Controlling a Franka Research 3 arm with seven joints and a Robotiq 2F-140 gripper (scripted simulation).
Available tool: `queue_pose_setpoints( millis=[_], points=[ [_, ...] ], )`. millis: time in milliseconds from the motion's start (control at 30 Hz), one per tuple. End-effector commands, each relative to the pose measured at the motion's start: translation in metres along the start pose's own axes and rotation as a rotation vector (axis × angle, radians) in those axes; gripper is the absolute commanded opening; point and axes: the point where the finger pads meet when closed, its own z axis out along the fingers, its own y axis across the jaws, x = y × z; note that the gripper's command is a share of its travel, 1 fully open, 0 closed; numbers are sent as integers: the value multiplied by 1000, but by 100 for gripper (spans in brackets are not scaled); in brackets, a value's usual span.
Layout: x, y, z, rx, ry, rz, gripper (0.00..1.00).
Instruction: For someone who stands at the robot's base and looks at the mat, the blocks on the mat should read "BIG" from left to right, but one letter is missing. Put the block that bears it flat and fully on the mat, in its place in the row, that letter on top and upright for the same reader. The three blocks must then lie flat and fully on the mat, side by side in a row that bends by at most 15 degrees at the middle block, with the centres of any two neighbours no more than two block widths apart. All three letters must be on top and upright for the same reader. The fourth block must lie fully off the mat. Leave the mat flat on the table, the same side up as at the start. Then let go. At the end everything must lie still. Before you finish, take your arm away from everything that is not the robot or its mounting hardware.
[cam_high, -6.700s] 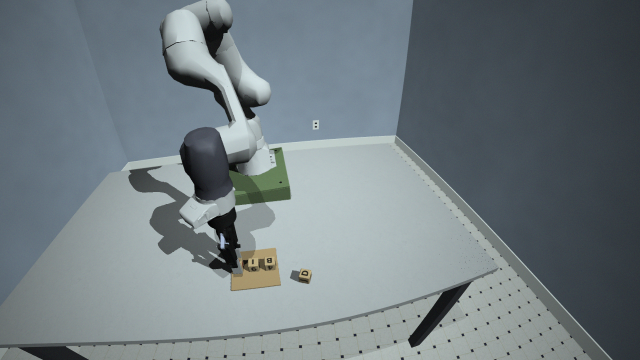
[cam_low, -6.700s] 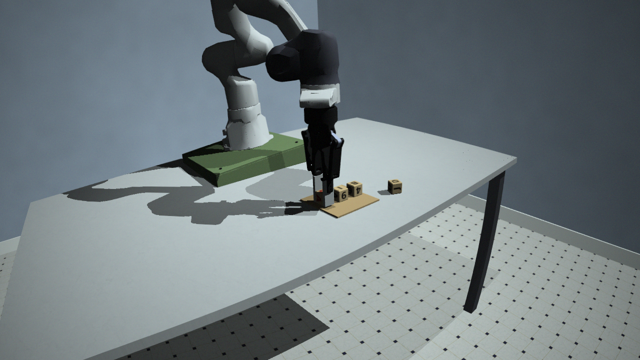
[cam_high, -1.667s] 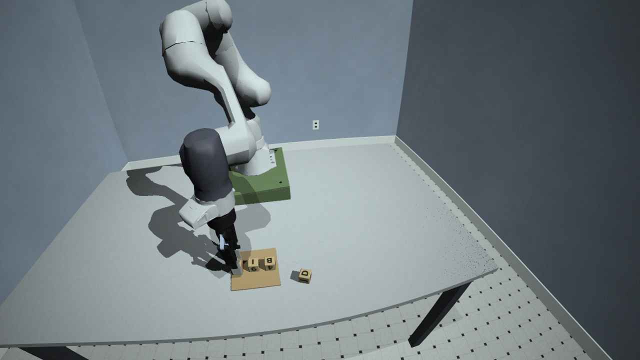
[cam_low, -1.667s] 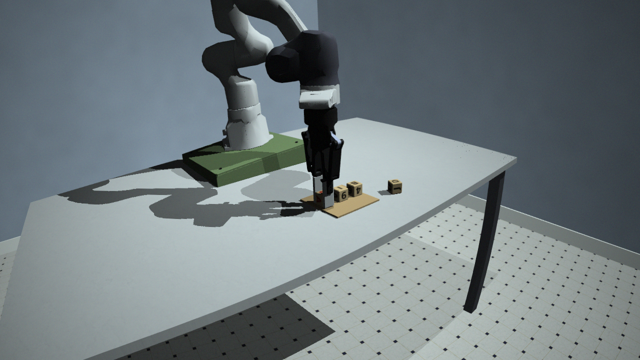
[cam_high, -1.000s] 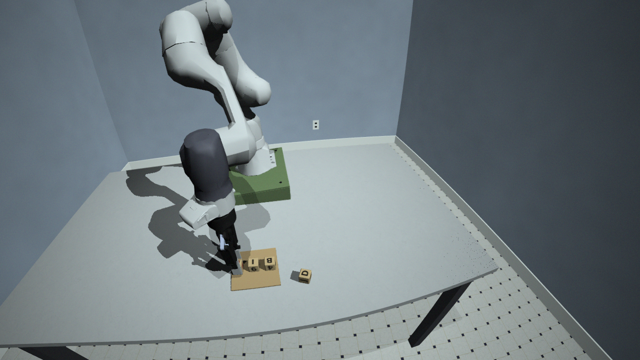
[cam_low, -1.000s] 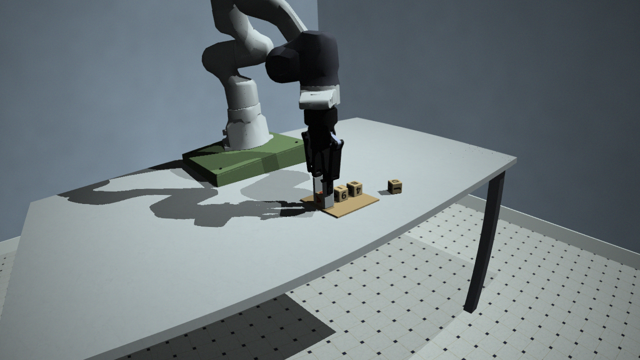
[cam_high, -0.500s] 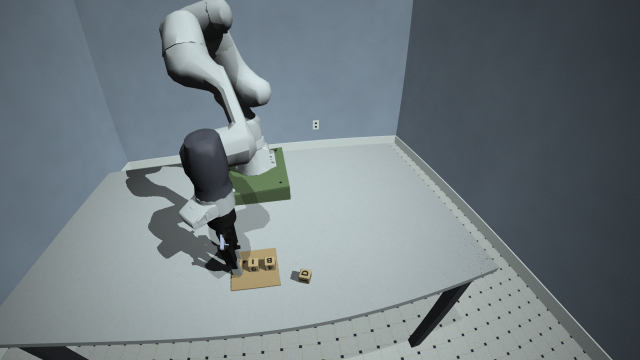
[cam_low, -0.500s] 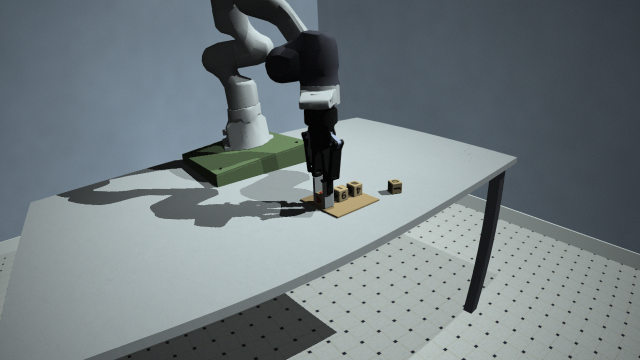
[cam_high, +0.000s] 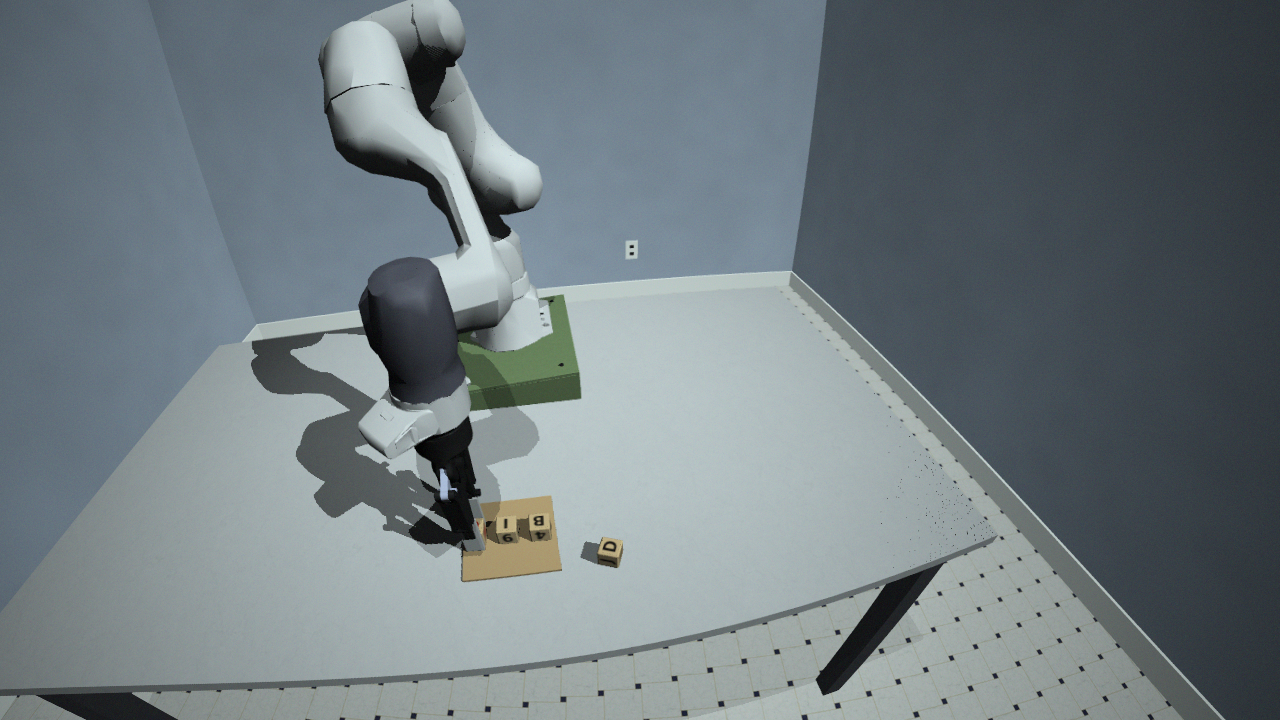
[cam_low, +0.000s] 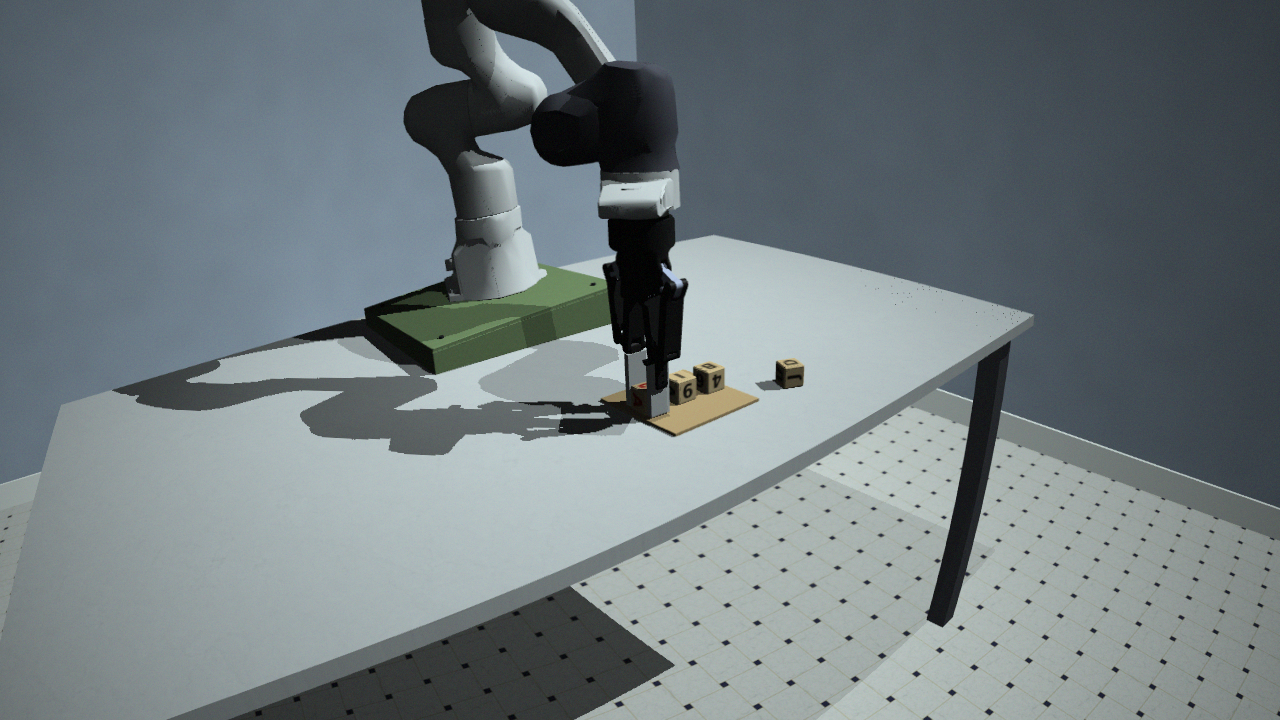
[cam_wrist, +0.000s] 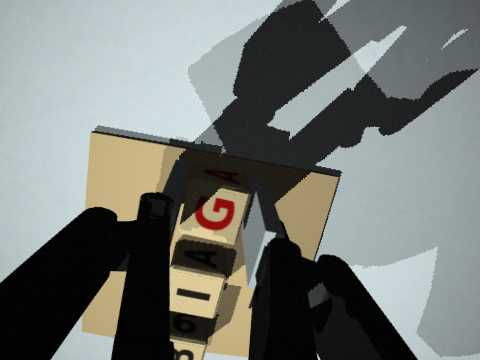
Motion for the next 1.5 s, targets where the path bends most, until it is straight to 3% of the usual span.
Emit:
queue_pose_setpoints(
  millis=[0, 167, 700, 1033, 1100, 1300, 1467],
  points=[
    [-1, -1, 0, 3, 0, 2, 23],
    [-1, -1, 0, 3, 0, 2, 28],
    [-1, -1, -5, 3, 0, 2, 28],
    [-1, -1, -50, 3, 0, 2, 28],
    [-1, -1, -50, 3, 0, 2, 28],
    [-1, -1, -79, 3, 0, 2, 28],
    [-1, -1, -89, 3, 0, 2, 28]
  ],
)
